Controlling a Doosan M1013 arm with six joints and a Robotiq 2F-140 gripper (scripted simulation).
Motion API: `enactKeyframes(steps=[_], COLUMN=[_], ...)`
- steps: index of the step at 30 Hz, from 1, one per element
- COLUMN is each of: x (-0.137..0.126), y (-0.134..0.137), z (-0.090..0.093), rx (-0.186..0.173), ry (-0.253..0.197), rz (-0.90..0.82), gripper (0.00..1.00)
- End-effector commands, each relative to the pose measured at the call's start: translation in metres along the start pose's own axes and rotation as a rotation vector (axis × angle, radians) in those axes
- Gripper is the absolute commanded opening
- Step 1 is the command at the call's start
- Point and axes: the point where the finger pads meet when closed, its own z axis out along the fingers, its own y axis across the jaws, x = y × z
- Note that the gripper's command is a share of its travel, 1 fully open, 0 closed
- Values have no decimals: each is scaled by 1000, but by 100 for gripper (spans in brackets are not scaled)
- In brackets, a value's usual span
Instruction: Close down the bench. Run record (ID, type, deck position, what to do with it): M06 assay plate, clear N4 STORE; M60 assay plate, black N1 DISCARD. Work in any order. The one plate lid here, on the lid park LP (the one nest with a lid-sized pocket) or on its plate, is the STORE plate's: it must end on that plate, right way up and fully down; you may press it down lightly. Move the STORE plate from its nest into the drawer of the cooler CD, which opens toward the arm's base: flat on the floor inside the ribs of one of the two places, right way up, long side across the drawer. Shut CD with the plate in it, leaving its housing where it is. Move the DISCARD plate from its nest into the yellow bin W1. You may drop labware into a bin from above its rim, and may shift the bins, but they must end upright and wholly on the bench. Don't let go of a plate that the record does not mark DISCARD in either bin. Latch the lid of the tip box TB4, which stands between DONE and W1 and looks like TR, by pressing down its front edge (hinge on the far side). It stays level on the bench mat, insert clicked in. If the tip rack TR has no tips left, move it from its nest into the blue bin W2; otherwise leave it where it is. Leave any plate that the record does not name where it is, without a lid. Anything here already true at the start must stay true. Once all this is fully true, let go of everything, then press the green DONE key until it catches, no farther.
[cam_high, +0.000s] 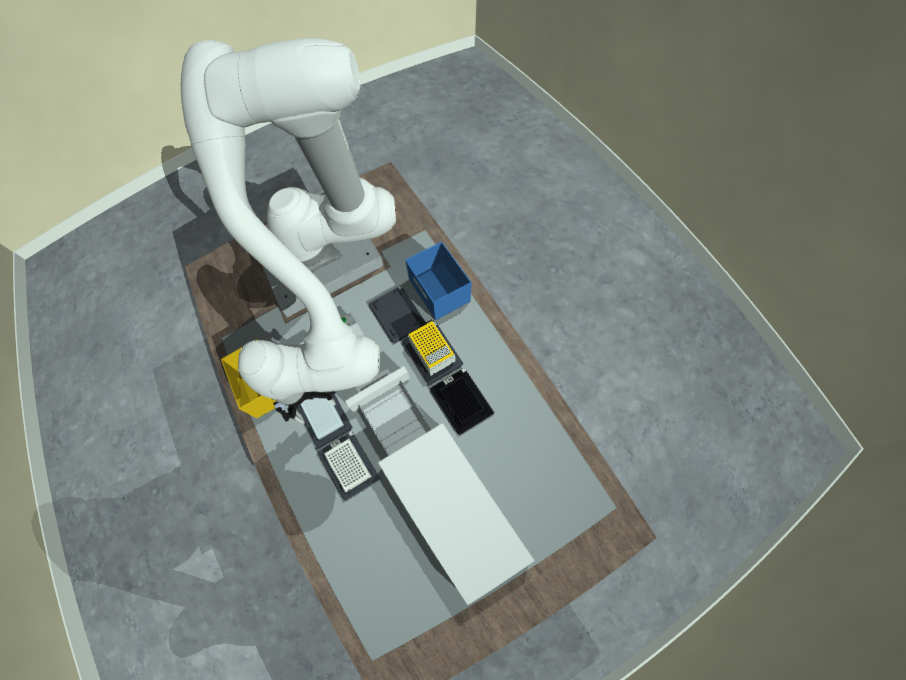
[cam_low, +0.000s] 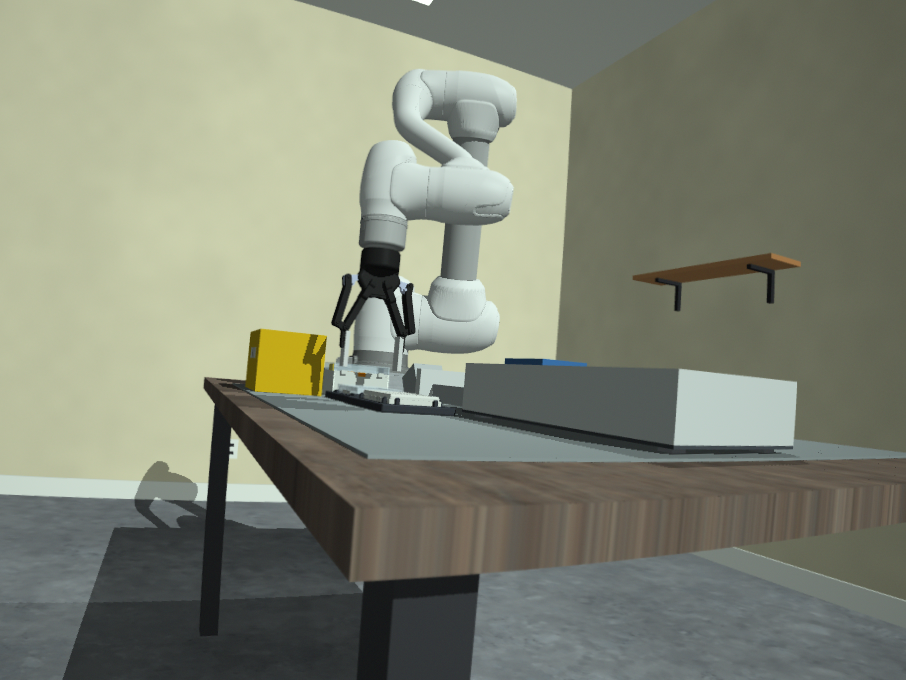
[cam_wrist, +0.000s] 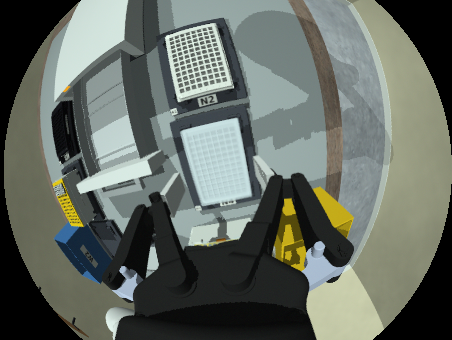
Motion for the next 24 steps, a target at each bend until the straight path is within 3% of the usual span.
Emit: enactKeyframes(steps=[1, 24], x=[0, 0], y=[0, 0], z=[6, 27], rx=[0, 0], ry=[0, 0], rz=[0, 0], gripper=[66, 66])
